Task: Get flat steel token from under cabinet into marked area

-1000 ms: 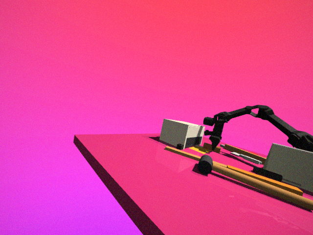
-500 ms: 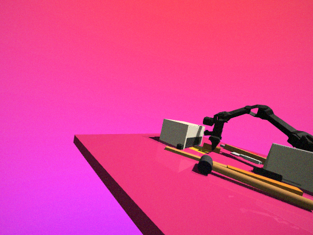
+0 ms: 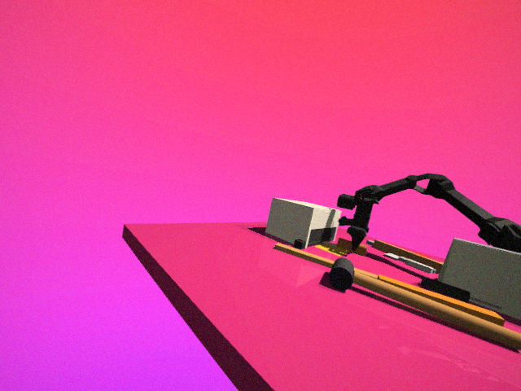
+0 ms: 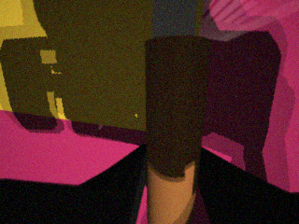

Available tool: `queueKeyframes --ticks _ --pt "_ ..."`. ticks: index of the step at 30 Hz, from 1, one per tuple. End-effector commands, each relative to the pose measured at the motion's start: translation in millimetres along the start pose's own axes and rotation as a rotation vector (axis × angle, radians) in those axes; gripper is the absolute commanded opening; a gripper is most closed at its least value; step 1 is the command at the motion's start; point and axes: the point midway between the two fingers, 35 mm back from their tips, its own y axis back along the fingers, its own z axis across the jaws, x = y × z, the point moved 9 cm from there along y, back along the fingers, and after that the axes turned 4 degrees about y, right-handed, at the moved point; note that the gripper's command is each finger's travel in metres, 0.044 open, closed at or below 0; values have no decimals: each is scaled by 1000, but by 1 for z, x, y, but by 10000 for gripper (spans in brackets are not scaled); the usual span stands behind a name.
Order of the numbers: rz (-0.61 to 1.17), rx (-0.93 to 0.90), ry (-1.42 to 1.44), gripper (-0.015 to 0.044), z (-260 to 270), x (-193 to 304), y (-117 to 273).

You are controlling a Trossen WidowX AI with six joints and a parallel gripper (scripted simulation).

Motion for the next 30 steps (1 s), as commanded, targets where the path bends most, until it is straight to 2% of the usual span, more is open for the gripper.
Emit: queueKeyframes --ticks 1,30 --pt "1 -8 9 0 5 0 -1" --pt "2 -8 9 0 5 17 -1"
